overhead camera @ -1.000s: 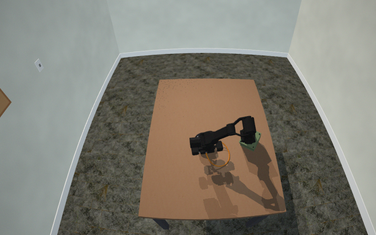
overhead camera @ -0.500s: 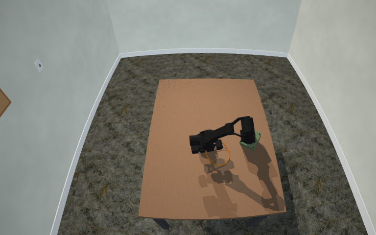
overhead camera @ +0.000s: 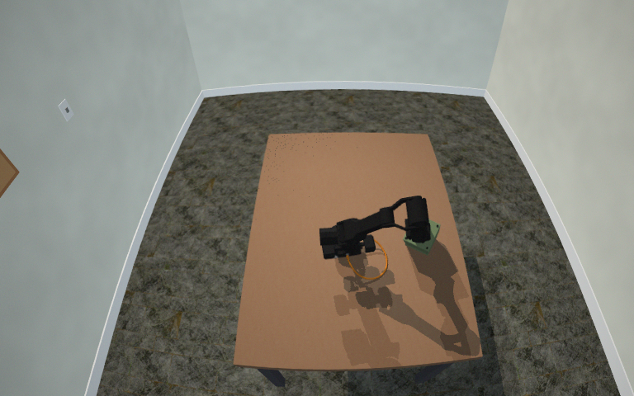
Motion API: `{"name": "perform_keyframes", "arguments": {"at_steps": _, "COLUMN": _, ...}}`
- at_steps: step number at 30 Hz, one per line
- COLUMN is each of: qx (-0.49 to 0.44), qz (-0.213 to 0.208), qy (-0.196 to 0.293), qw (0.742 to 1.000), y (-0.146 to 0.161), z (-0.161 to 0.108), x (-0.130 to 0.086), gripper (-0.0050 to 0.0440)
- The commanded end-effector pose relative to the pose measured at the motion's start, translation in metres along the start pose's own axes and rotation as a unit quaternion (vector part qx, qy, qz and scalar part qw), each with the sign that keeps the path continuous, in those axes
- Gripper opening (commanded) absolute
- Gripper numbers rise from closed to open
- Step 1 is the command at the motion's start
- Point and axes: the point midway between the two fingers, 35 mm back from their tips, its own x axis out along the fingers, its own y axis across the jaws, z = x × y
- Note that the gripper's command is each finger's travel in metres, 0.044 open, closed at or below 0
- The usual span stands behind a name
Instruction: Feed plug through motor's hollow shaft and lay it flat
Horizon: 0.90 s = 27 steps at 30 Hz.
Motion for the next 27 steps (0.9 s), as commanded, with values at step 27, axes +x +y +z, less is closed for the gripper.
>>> {"name": "perform_keyframes", "arguments": {"at_steps": 27, "qx": -0.002, "qz": 0.001, "qy": 0.001, "qw": 1.0, "y": 0.0004, "z": 0.0032, "x": 0.0009, "gripper": 0.0}}
